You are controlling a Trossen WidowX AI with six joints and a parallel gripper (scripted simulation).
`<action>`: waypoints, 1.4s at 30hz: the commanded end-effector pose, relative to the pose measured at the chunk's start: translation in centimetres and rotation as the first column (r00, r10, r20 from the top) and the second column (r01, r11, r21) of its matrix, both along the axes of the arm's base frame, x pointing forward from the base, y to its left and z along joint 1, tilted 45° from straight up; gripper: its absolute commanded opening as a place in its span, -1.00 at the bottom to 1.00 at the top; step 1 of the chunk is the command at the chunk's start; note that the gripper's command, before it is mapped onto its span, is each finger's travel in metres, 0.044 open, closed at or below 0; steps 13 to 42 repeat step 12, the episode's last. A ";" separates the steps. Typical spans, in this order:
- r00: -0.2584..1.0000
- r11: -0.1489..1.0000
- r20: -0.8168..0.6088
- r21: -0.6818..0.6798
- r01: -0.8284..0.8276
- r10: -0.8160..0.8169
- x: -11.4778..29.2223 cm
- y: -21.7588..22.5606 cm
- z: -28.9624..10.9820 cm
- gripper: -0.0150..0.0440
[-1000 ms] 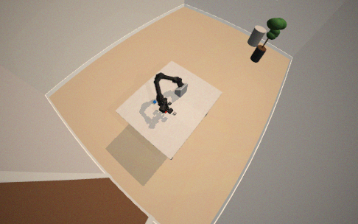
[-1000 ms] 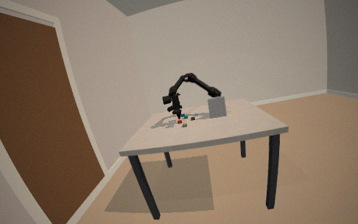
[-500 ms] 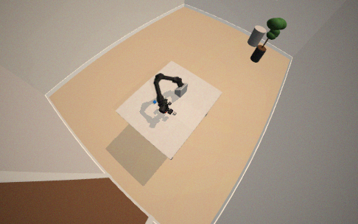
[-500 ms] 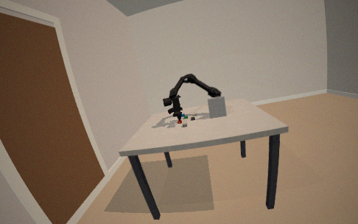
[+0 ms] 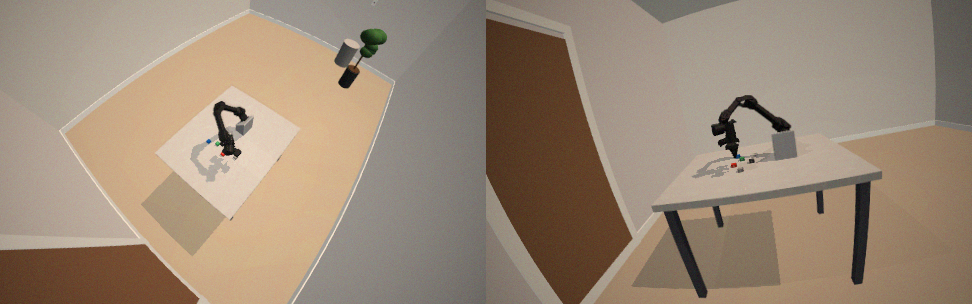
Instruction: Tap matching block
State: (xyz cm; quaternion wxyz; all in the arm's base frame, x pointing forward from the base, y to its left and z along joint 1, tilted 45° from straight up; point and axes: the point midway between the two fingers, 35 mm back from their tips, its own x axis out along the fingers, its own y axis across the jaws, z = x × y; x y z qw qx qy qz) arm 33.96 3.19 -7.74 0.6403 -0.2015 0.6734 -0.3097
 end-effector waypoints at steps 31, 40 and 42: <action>1.000 1.000 -0.019 -0.020 -0.007 0.007 -7.3 11.1 -2.8 0.86; 1.000 1.000 -0.019 -0.020 -0.007 0.007 -7.3 11.1 -2.8 0.86; 1.000 1.000 -0.019 -0.020 -0.007 0.007 -7.3 11.1 -2.8 0.86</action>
